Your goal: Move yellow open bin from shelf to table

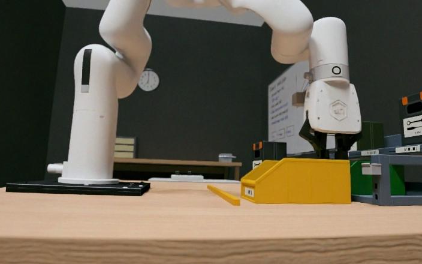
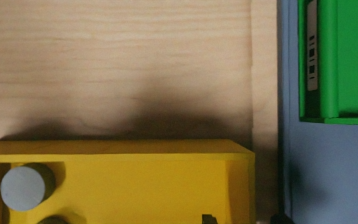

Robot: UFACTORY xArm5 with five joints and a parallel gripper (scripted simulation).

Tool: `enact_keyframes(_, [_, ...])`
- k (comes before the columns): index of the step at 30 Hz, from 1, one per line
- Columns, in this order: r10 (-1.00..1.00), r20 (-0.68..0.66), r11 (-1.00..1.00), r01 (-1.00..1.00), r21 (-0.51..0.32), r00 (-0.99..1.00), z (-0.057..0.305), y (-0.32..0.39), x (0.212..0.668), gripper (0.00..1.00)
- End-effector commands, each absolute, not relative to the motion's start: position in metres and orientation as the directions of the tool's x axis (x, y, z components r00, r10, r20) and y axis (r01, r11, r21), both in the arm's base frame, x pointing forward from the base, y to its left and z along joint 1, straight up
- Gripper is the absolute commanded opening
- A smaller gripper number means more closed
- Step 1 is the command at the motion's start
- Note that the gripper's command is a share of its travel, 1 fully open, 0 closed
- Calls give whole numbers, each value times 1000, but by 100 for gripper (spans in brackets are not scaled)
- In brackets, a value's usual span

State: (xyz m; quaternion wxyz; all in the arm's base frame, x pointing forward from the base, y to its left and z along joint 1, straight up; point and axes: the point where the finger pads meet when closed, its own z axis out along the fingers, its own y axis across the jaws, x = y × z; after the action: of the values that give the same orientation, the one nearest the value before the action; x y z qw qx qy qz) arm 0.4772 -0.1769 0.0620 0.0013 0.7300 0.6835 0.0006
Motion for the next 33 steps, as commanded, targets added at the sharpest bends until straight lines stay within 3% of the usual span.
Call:
enact_keyframes(1, [998, -2, -66, 998, 7, 66, 63, -177, 478, 34])
enact_keyframes(9, [998, -2, -66, 998, 7, 66, 63, -177, 478, 34])
enact_keyframes(33, [998, 2, -66, 998, 7, 66, 116, -177, 478, 34])
